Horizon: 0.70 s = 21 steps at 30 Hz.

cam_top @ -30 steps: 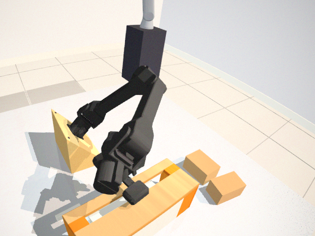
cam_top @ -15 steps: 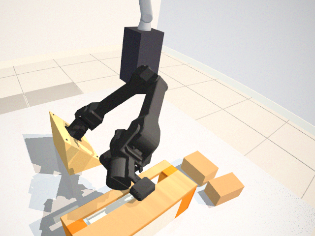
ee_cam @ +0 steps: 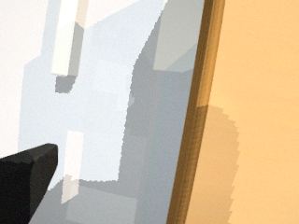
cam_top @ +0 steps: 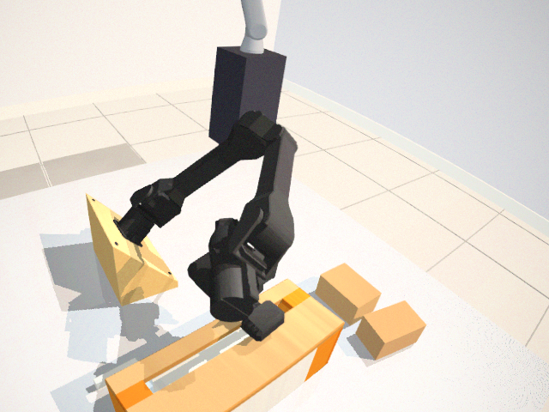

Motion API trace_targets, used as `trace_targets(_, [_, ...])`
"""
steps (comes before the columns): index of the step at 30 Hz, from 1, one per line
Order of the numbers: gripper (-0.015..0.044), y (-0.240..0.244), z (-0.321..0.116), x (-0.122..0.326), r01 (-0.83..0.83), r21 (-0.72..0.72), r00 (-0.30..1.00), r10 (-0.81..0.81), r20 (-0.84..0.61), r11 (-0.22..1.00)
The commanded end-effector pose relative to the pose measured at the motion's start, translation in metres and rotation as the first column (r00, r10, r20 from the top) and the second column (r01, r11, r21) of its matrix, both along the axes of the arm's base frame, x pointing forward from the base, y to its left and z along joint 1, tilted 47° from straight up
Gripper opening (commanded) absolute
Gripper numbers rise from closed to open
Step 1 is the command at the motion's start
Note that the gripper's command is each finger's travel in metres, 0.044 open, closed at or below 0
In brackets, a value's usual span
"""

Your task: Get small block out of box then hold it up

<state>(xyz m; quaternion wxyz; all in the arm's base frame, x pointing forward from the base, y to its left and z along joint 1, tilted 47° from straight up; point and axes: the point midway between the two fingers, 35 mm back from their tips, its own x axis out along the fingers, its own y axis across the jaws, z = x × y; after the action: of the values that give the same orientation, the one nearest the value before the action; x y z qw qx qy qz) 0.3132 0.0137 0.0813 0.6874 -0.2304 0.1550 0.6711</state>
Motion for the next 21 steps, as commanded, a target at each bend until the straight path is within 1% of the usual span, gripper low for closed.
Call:
trace_targets(1, [0.04,0.005,0.007,-0.001,0.003,0.002,1.0,-0.003,0.006,1.0])
trace_targets(21, [0.04,0.032,0.036,-0.004,0.003,0.003,1.0,-0.003,0.006,1.0])
